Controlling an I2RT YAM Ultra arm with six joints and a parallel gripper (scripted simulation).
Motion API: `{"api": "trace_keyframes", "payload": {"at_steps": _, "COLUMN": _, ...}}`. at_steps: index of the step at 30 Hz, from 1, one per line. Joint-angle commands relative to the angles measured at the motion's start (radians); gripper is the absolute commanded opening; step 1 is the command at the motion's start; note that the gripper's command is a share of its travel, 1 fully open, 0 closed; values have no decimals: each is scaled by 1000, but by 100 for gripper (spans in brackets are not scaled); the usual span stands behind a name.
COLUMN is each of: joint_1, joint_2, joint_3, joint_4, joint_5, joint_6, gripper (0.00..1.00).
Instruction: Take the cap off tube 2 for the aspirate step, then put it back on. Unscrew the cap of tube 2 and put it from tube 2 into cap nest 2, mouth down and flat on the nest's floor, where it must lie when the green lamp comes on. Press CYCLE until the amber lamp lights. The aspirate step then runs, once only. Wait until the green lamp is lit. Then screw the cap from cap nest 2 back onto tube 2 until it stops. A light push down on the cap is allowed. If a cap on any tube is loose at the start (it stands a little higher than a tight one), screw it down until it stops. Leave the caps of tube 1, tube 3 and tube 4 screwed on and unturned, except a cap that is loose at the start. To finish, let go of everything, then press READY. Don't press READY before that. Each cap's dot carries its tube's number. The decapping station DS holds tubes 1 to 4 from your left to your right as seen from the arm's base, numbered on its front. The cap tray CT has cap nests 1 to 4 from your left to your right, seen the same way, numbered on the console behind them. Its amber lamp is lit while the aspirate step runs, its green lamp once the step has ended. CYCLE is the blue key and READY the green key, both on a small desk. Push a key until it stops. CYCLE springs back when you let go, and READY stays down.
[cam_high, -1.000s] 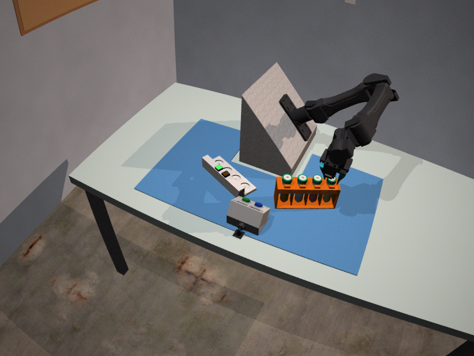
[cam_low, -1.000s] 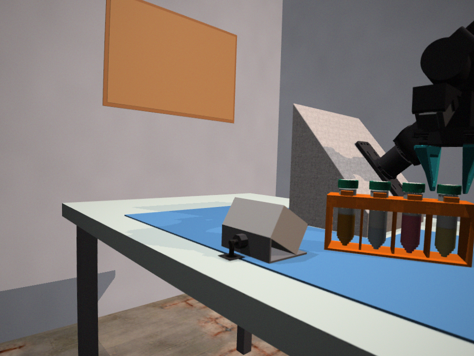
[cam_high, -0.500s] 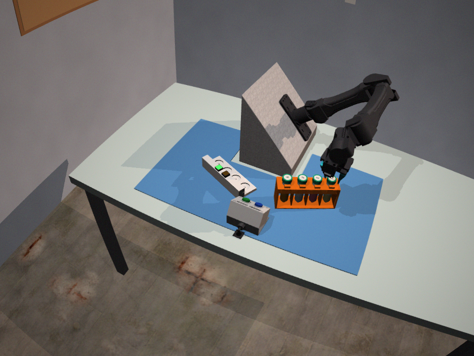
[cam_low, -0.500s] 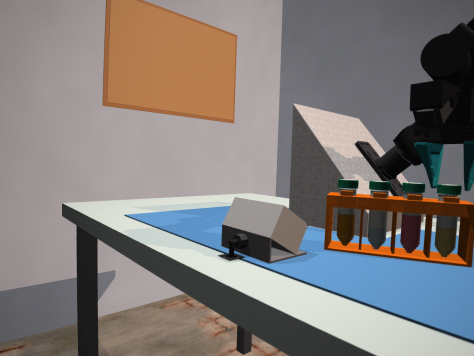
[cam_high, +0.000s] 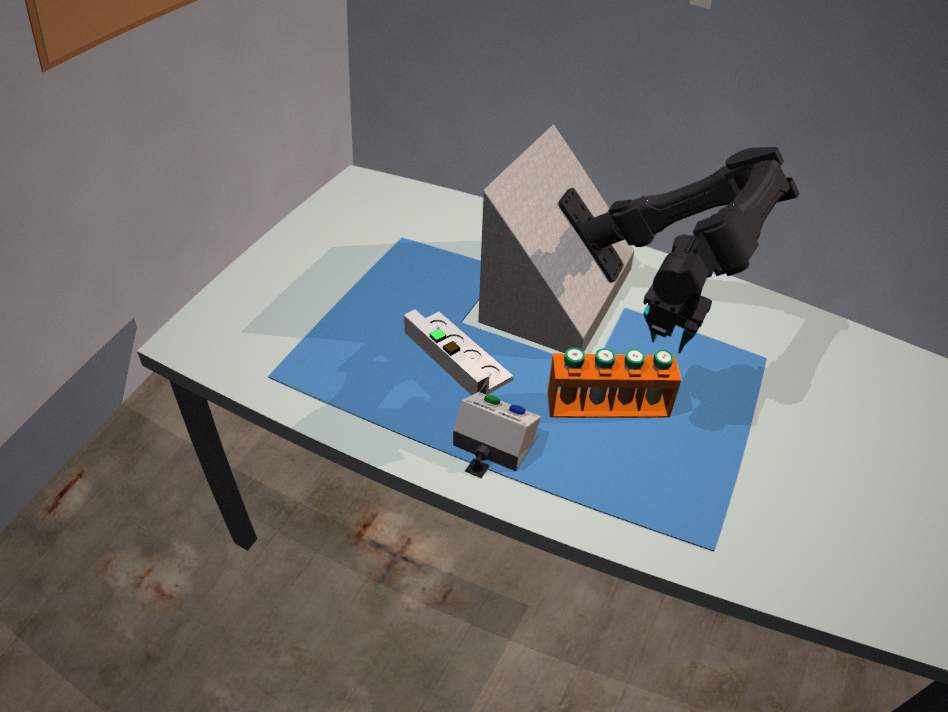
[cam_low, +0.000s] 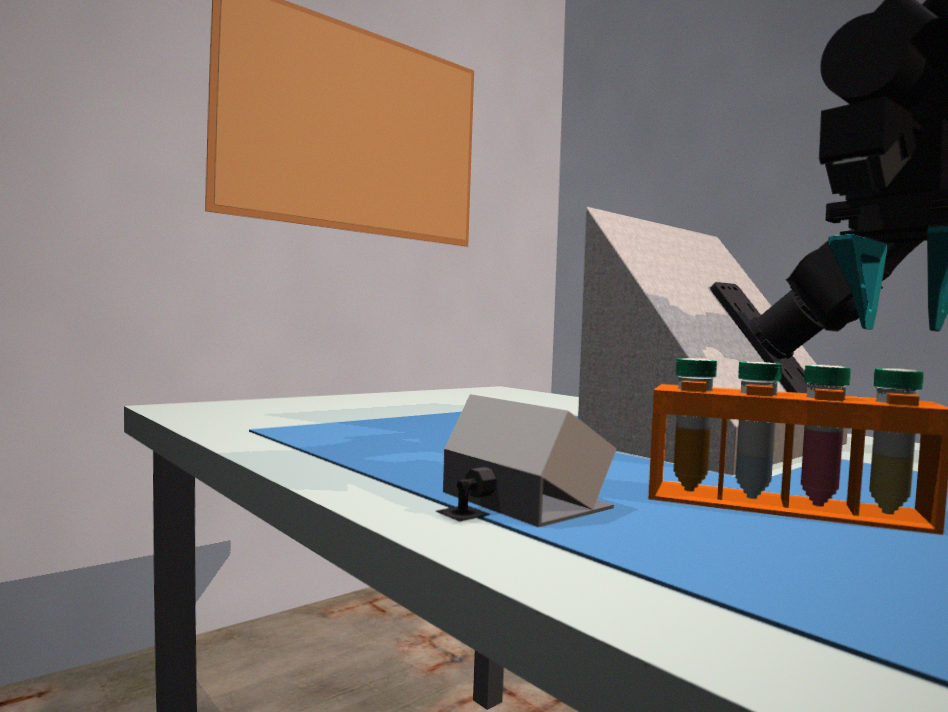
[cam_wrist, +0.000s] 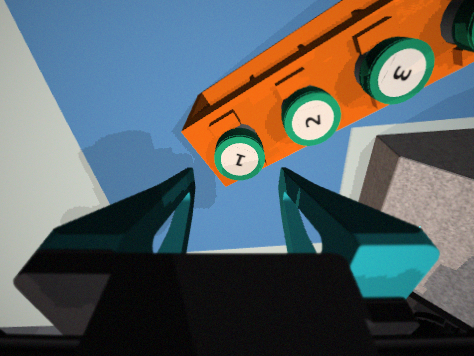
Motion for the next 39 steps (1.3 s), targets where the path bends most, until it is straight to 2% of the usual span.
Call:
{"api": "trace_keyframes", "payload": {"at_steps": 1, "joint_1": -15, "joint_2": -2, "joint_3": 4, "joint_4": -37, "joint_5": 0, "joint_6": -25, "gripper": 49}}
{"api": "trace_keyframes", "payload": {"at_steps": 5, "joint_1": -14, "joint_2": -2, "joint_3": 4, "joint_4": -37, "joint_5": 0, "joint_6": -24, "gripper": 49}}
{"api": "trace_keyframes", "payload": {"at_steps": 7, "joint_1": -49, "joint_2": 40, "joint_3": 0, "joint_4": -31, "joint_5": 2, "joint_6": -226, "gripper": 49}}
{"api": "trace_keyframes", "payload": {"at_steps": 15, "joint_1": -170, "joint_2": 230, "joint_3": 25, "joint_4": -1, "joint_5": 21, "joint_6": -406, "gripper": 49}}
{"api": "trace_keyframes", "payload": {"at_steps": 17, "joint_1": -170, "joint_2": 230, "joint_3": 25, "joint_4": -1, "joint_5": 21, "joint_6": -406, "gripper": 49}}
{"api": "trace_keyframes", "payload": {"at_steps": 20, "joint_1": -202, "joint_2": 294, "joint_3": 46, "joint_4": 8, "joint_5": 28, "joint_6": -452, "gripper": 49}}
{"api": "trace_keyframes", "payload": {"at_steps": 26, "joint_1": -202, "joint_2": 294, "joint_3": 46, "joint_4": 8, "joint_5": 28, "joint_6": -452, "gripper": 49}}
{"api": "trace_keyframes", "payload": {"at_steps": 39, "joint_1": -123, "joint_2": 278, "joint_3": -58, "joint_4": 183, "joint_5": 11, "joint_6": -336, "gripper": 49}}
